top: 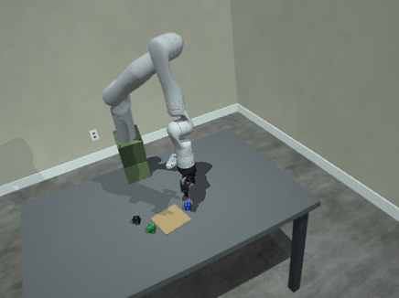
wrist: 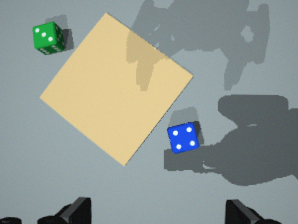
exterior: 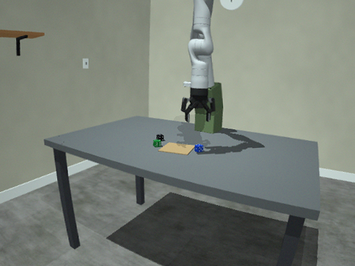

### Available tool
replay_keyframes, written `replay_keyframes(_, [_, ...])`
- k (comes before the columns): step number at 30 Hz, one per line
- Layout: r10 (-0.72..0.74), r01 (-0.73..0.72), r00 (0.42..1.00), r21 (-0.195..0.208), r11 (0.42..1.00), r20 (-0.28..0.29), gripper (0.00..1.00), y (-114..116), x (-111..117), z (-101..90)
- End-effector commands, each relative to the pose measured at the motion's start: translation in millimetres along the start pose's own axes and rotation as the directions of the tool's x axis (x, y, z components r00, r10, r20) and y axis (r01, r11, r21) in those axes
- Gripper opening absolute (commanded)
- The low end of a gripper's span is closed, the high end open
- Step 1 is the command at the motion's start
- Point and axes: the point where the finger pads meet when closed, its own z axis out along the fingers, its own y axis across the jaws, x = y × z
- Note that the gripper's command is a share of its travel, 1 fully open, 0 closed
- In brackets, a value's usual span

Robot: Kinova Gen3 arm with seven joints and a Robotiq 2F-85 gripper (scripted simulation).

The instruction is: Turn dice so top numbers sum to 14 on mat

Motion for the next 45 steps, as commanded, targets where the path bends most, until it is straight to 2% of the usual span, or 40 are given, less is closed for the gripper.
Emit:
replay_keyframes(1, [0.003, -0.003, 1.0, 0.001, 1.0, -0.002, 1.0, -8, 5, 0.4])
replay_keyframes(9, [0.003, -0.003, 1.0, 0.001, 1.0, -0.002, 1.0, -8, 5, 0.4])
replay_keyframes(10, [-0.006, 0.006, 1.0, 0.001, 1.0, -0.004, 1.0, -16, 12, 1.5])
replay_keyframes(19, [-0.006, 0.006, 1.0, 0.001, 1.0, -0.004, 1.0, -16, 12, 1.5])
replay_keyframes(20, [-0.016, 0.016, 1.0, 0.001, 1.0, -0.006, 1.0, -24, 19, 2.5])
replay_keyframes(29, [-0.016, 0.016, 1.0, 0.001, 1.0, -0.006, 1.0, -24, 19, 2.5])
replay_keyframes(30, [-0.027, 0.027, 1.0, 0.001, 1.0, -0.008, 1.0, -33, 26, 3.4])
replay_keyframes(41, [-0.027, 0.027, 1.0, 0.001, 1.0, -0.008, 1.0, -33, 26, 3.4])
replay_keyframes(42, [-0.038, 0.038, 0.999, 0.001, 0.999, -0.009, 1.0, -42, 34, 4.3])
replay_keyframes(45, [-0.038, 0.038, 0.999, 0.001, 0.999, -0.009, 1.0, -42, 34, 4.3])
